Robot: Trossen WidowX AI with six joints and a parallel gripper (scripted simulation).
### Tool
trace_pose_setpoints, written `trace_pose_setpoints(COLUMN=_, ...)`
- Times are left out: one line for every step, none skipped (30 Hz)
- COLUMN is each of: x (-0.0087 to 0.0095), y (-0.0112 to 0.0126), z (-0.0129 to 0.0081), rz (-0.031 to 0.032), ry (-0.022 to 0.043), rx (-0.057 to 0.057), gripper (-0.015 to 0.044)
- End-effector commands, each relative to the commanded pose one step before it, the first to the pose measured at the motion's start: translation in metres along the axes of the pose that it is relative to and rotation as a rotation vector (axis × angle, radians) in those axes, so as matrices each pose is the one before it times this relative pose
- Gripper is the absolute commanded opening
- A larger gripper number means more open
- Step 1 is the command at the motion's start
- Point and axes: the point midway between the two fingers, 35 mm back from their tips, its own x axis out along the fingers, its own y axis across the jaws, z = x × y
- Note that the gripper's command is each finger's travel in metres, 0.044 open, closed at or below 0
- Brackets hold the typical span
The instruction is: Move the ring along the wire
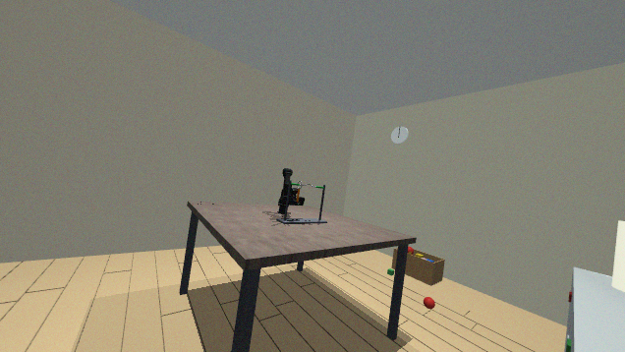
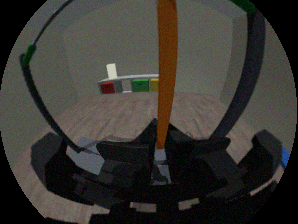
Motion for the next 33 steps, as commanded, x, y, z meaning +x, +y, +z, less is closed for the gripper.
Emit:
trace_pose_setpoints(x=-0.00103, y=0.00458, z=-0.00011, rz=-0.0043, ry=0.00092, rx=0.0054, gripper=-0.015)
trace_pose_setpoints(x=0.00002, y=0.00105, z=0.00001, rz=0.00003, ry=0.00017, rx=0.0005, gripper=-0.015)
trace_pose_setpoints(x=0.00002, y=0.00105, z=0.00001, rz=0.00002, ry=0.00017, rx=0.0005, gripper=-0.015)
trace_pose_setpoints(x=0.00002, y=0.00105, z=0.00001, rz=0.00002, ry=0.00017, rx=0.0005, gripper=-0.015)
trace_pose_setpoints(x=0.00002, y=0.00106, z=0.00001, rz=-0.00003, ry=0.00016, rx=0.0006, gripper=-0.015)
trace_pose_setpoints(x=0.00002, y=0.00109, z=0.00001, rz=-0.00015, ry=0.00015, rx=0.0009, gripper=-0.015)
trace_pose_setpoints(x=0.00002, y=0.00112, z=0.00001, rz=-0.00019, ry=0.00015, rx=0.001, gripper=-0.015)
trace_pose_setpoints(x=0.00002, y=0.00112, z=0.00001, rz=-0.0002, ry=0.00015, rx=0.001, gripper=-0.015)
trace_pose_setpoints(x=0.00002, y=0.00112, z=0.00001, rz=-0.0002, ry=0.00014, rx=0.001, gripper=-0.015)
trace_pose_setpoints(x=0.00002, y=0.00115, z=0.00001, rz=-0.00033, ry=0.00013, rx=0.0014, gripper=-0.015)
trace_pose_setpoints(x=0.00002, y=0.00122, z=0.00001, rz=-0.00056, ry=0.00012, rx=0.0019, gripper=-0.015)
trace_pose_setpoints(x=0.00002, y=0.00126, z=0.00001, rz=-0.00065, ry=0.00012, rx=0.0021, gripper=-0.015)
trace_pose_setpoints(x=0.00002, y=0.00127, z=0.0, rz=-0.00067, ry=0.00012, rx=0.0022, gripper=-0.015)
trace_pose_setpoints(x=0.00002, y=0.00126, z=0.0, rz=-0.00067, ry=0.00011, rx=0.0022, gripper=-0.015)
trace_pose_setpoints(x=-0.00023, y=0.00058, z=-0.00004, rz=-0.00035, ry=0.00194, rx=0.0012, gripper=-0.015)
trace_pose_setpoints(x=-0.0005, y=0.00053, z=-0.00007, rz=-0.00038, ry=0.00407, rx=0.0013, gripper=-0.015)
trace_pose_setpoints(x=-0.00067, y=0.0006, z=-0.00007, rz=-0.00046, ry=0.00557, rx=0.0017, gripper=-0.015)
trace_pose_setpoints(x=-0.00074, y=0.00062, z=-0.00007, rz=-0.0005, ry=0.00633, rx=0.0018, gripper=-0.015)
trace_pose_setpoints(x=-0.00092, y=0.00074, z=-0.00008, rz=-0.00061, ry=0.00791, rx=0.0022, gripper=-0.015)
trace_pose_setpoints(x=-0.00117, y=0.00092, z=-0.00011, rz=-0.00077, ry=0.01009, rx=0.0028, gripper=-0.015)
trace_pose_setpoints(x=-0.00121, y=0.00099, z=-0.00011, rz=-0.00084, ry=0.01051, rx=0.0032, gripper=-0.015)
trace_pose_setpoints(x=-0.00133, y=0.00113, z=-0.00012, rz=-0.00097, ry=0.01148, rx=0.004, gripper=-0.015)
trace_pose_setpoints(x=-0.00146, y=0.00128, z=-0.00014, rz=-0.00109, ry=0.01265, rx=0.0047, gripper=-0.015)
trace_pose_setpoints(x=-0.00159, y=0.00141, z=-0.00016, rz=-0.0012, ry=0.01363, rx=0.0053, gripper=-0.015)
trace_pose_setpoints(x=-0.00168, y=0.00151, z=-0.00018, rz=-0.00128, ry=0.01431, rx=0.0058, gripper=-0.015)
trace_pose_setpoints(x=-0.00175, y=0.00161, z=-0.00021, rz=-0.00133, ry=0.01474, rx=0.0063, gripper=-0.015)
trace_pose_setpoints(x=-0.00179, y=0.00178, z=-0.00021, rz=-0.00136, ry=0.01519, rx=0.0074, gripper=-0.015)
trace_pose_setpoints(x=-0.00186, y=0.00193, z=-0.00024, rz=-0.0014, ry=0.01564, rx=0.0083, gripper=-0.015)
trace_pose_setpoints(x=-0.00191, y=0.00199, z=-0.00027, rz=-0.00143, ry=0.01563, rx=0.0086, gripper=-0.015)
trace_pose_setpoints(x=-0.00189, y=0.00197, z=-0.0003, rz=-0.00141, ry=0.01515, rx=0.0086, gripper=-0.015)
trace_pose_setpoints(x=-0.0022, y=0.00228, z=-0.00038, rz=-0.00164, ry=0.01724, rx=0.01, gripper=-0.015)
trace_pose_setpoints(x=-0.00224, y=0.00235, z=-0.00042, rz=-0.00161, ry=0.01713, rx=0.0105, gripper=-0.015)
trace_pose_setpoints(x=-0.00218, y=0.00237, z=-0.00043, rz=-0.00147, ry=0.01643, rx=0.0109, gripper=-0.015)
